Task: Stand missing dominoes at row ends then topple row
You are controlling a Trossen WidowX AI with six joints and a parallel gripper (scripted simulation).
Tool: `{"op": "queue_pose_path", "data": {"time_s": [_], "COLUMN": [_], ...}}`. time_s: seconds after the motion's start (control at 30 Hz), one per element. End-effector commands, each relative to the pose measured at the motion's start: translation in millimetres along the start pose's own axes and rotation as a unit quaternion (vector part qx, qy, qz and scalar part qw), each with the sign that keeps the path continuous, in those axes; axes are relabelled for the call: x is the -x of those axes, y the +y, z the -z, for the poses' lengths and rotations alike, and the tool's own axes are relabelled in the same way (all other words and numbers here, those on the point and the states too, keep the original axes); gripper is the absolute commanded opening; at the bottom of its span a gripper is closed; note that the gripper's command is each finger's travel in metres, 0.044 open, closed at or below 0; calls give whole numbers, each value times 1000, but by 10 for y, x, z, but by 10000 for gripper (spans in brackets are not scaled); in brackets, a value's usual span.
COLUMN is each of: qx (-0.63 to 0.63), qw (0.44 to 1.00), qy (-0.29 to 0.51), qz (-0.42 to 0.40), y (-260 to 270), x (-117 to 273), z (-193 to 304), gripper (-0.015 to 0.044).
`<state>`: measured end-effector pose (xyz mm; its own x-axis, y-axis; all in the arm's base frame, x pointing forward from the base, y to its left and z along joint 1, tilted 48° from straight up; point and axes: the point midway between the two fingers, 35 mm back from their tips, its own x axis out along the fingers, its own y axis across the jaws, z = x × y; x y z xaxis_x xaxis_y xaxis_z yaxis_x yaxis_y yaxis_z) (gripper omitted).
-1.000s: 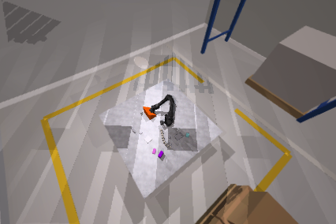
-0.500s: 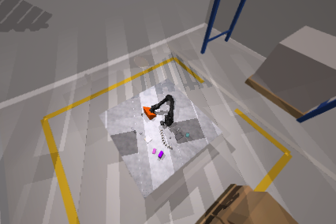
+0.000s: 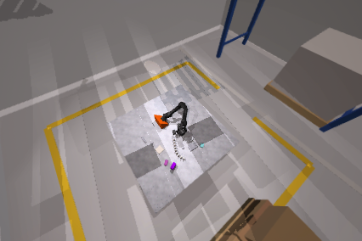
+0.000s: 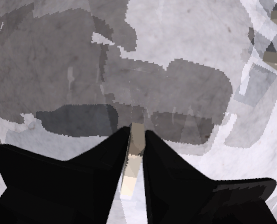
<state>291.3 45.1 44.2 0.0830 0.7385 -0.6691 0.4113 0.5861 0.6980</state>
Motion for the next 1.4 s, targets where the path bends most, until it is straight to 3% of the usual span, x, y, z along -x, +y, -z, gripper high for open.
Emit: {"op": "queue_pose_path", "data": {"time_s": [0.0, 0.17, 0.43, 0.7, 1.1, 1.37], "qx": [-2, -2, -3, 9, 216, 227], "qw": [1000, 1000, 1000, 1000, 976, 974], "qy": [1, 1, 1, 0, 2, 2], "qz": [-1, -1, 0, 1, -1, -2], "y": [2, 0, -37, 36, 930, 952], "x": [-5, 17, 845, 849, 854, 853], "z": [4, 5, 46, 103, 1421, 1503], "gripper": [21, 21, 21, 21, 21, 21]}}
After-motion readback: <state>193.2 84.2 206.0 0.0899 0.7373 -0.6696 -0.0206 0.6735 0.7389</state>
